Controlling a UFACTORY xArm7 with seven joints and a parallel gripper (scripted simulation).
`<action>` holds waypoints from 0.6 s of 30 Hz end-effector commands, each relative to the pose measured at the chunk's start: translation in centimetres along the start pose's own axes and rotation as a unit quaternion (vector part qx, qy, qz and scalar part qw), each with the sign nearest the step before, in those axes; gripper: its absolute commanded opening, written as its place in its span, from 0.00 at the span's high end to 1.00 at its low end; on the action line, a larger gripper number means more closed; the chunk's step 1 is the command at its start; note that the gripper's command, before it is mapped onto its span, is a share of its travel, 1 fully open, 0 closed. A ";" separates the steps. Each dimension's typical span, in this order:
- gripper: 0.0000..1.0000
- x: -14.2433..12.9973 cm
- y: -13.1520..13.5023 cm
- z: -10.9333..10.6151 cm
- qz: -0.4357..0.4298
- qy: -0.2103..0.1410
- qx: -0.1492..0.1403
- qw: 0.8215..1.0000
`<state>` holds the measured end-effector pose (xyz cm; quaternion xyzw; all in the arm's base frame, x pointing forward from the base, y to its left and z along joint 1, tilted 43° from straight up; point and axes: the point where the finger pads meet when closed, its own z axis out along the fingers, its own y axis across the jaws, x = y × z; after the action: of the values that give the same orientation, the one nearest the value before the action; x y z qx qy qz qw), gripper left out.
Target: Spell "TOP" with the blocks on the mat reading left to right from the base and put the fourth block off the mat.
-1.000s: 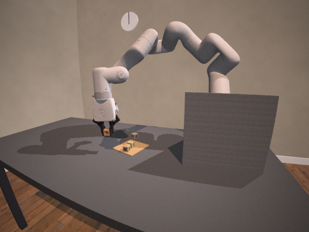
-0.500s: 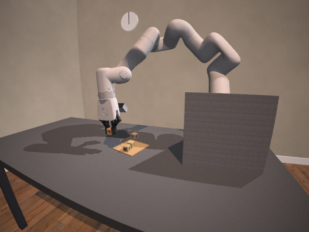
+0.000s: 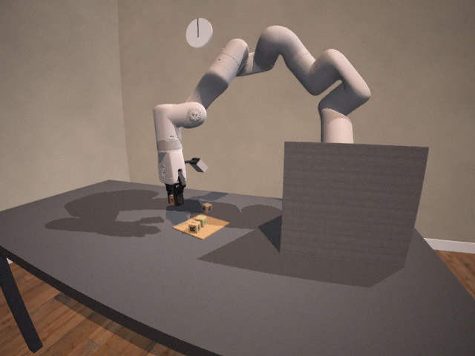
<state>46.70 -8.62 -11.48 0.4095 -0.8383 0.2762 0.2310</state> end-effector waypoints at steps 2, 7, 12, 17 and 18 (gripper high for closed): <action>0.73 0.6 -0.1 -0.2 0.083 -0.003 0.003 0.997; 0.73 1.2 -0.1 -0.2 0.149 -0.003 0.002 0.989; 0.73 1.9 -0.1 -0.2 0.216 -0.003 0.001 0.976; 0.73 2.4 -0.1 -0.3 0.272 -0.004 0.000 0.962; 0.73 2.5 -0.1 -0.3 0.284 -0.004 0.000 0.959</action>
<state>45.50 -9.81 -10.08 0.2046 -0.9110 0.3192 0.1619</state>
